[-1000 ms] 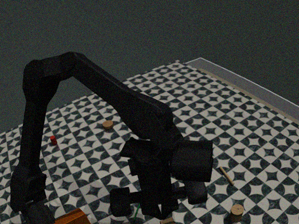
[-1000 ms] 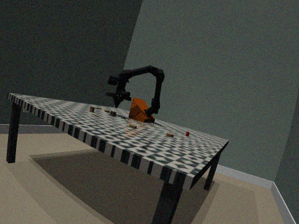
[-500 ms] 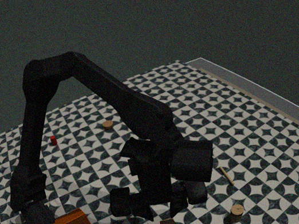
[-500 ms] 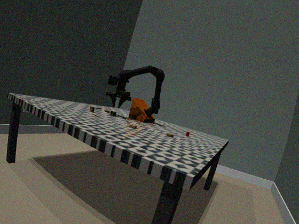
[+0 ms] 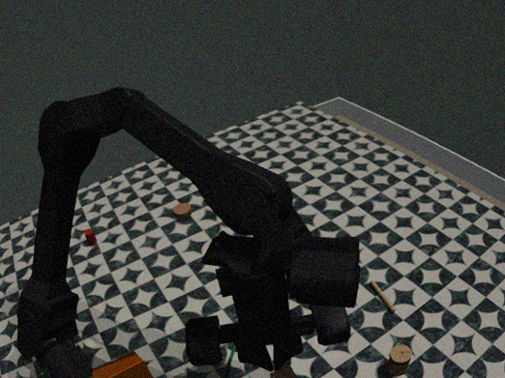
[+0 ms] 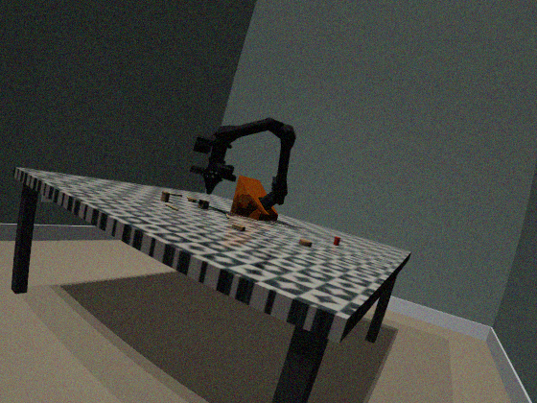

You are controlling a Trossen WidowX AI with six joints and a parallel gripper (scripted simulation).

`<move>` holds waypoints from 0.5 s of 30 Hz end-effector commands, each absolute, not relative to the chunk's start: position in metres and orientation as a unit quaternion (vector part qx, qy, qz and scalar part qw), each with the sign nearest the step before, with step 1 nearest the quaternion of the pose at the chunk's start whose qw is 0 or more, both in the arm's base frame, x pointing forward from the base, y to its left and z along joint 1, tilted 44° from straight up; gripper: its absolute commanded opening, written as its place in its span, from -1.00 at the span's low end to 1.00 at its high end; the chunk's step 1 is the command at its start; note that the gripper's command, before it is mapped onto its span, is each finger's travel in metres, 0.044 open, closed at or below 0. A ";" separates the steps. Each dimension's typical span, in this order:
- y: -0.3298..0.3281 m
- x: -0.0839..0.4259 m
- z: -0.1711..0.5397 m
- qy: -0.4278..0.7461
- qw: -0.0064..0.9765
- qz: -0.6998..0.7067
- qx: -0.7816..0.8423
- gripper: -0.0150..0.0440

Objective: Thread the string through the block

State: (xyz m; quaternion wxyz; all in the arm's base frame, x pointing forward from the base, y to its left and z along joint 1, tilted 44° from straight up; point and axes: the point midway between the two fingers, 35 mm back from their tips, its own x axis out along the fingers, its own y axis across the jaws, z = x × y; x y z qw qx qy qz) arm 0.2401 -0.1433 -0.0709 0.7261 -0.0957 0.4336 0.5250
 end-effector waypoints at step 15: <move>-0.099 0.254 -0.024 0.490 0.733 0.472 -0.011 0.04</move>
